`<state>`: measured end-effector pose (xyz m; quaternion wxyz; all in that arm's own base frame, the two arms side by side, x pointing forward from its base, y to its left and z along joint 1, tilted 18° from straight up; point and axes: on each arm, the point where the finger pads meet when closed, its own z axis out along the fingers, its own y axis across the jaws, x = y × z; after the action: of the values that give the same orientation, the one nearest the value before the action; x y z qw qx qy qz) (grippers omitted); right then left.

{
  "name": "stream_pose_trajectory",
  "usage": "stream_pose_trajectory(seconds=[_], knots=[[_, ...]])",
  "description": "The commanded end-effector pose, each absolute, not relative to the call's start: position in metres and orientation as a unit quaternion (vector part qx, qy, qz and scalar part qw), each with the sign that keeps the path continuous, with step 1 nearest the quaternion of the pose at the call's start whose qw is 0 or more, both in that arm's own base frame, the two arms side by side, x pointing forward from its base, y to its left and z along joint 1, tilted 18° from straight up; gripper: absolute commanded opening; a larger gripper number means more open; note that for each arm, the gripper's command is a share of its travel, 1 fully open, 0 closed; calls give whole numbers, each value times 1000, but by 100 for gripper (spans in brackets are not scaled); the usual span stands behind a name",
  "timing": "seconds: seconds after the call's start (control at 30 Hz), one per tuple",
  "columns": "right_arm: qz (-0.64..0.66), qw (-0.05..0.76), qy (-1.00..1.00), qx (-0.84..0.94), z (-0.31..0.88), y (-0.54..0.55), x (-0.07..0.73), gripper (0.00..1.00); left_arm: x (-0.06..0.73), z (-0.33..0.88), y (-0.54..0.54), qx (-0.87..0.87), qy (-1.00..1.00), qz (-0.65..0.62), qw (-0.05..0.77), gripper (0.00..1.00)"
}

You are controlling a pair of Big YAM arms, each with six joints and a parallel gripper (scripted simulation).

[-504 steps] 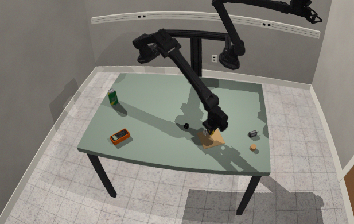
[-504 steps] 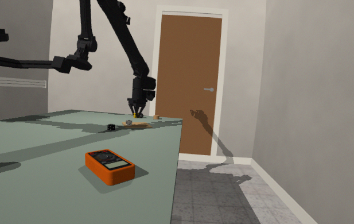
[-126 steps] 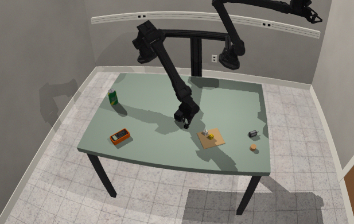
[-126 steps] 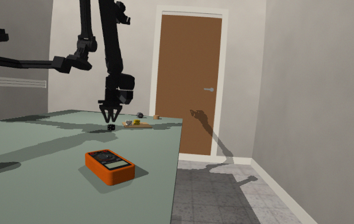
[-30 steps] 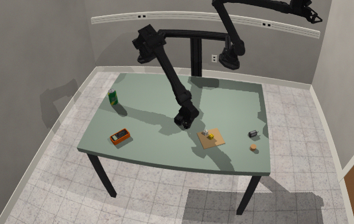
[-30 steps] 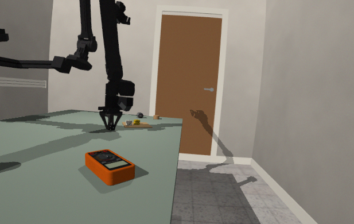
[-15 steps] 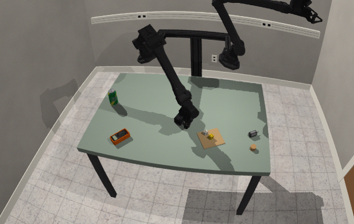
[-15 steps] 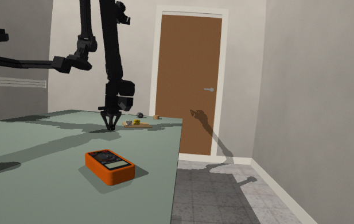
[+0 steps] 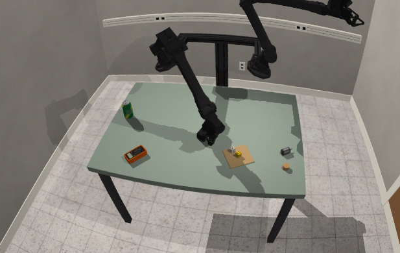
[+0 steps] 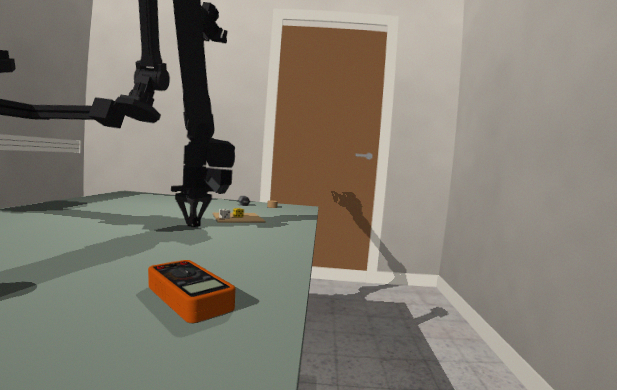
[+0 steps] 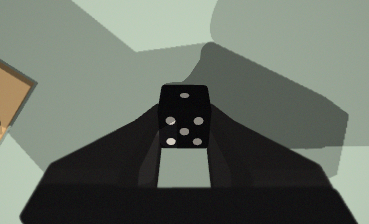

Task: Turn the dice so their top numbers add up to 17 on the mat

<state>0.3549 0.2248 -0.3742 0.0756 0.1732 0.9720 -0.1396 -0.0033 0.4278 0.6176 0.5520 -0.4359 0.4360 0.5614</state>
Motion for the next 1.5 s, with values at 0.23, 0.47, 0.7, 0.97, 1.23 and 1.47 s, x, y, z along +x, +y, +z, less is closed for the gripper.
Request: stream_pose_trajectory(seconds=[0.23, 0.47, 0.7, 0.97, 1.23, 1.47], knots=[[-133, 82, 973, 173, -377, 227, 364, 20, -7, 639, 411, -423, 415, 575, 564, 100], [-135, 80, 973, 171, -360, 232, 360, 20, -7, 639, 411, -423, 415, 575, 564, 100], [-133, 82, 973, 171, -324, 248, 353, 20, -7, 639, 411, -423, 415, 575, 564, 100], [-132, 81, 973, 171, -275, 263, 347, 20, -7, 639, 411, -423, 415, 575, 564, 100], [-143, 73, 971, 177, -284, 254, 345, 20, -7, 639, 411, -423, 415, 575, 564, 100], [-131, 83, 970, 189, -279, 265, 353, 20, -7, 639, 411, -423, 415, 575, 564, 100]])
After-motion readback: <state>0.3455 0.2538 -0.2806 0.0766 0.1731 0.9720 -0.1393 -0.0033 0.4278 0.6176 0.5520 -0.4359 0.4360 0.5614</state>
